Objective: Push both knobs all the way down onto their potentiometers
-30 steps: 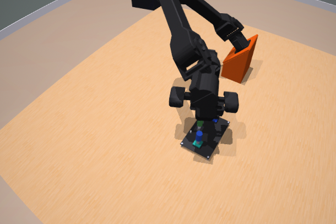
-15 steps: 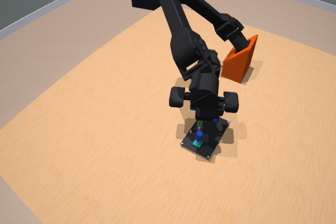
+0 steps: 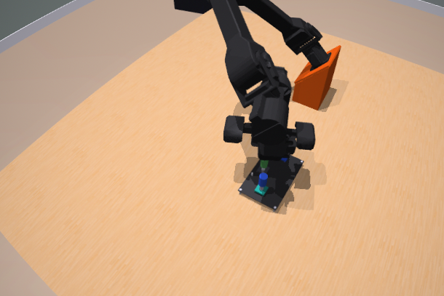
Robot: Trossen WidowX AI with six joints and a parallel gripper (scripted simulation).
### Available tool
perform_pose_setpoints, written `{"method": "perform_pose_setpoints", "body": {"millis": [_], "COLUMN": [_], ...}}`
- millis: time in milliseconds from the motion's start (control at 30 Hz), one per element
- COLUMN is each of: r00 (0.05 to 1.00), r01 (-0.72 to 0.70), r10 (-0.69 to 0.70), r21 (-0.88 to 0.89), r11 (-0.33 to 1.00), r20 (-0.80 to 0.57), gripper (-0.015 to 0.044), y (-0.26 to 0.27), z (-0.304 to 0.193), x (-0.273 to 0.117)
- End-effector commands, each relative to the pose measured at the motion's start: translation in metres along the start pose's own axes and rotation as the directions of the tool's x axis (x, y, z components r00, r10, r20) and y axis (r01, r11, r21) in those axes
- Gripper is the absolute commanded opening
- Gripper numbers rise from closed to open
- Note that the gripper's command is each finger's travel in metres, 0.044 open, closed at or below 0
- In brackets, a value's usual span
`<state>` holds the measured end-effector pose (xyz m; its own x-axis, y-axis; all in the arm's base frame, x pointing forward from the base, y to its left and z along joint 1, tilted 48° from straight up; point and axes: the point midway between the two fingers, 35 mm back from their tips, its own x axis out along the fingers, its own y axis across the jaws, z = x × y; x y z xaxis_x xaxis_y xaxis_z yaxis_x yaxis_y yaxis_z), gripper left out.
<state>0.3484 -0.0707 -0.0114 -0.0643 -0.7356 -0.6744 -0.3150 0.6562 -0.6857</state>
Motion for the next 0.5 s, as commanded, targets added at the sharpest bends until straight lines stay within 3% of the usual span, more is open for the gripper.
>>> {"method": "perform_pose_setpoints", "body": {"millis": [0,467], "r00": [1.0,1.0], "r01": [-0.003,-0.003], "r10": [0.004,0.004], "r21": [0.027,0.027], "r11": [1.0,1.0], "r20": [-0.019,-0.019], "gripper": [0.0,0.0], "y": [-0.0038,-0.0038], "z": [0.0004,0.0003], "x": [0.0161,0.0187]}}
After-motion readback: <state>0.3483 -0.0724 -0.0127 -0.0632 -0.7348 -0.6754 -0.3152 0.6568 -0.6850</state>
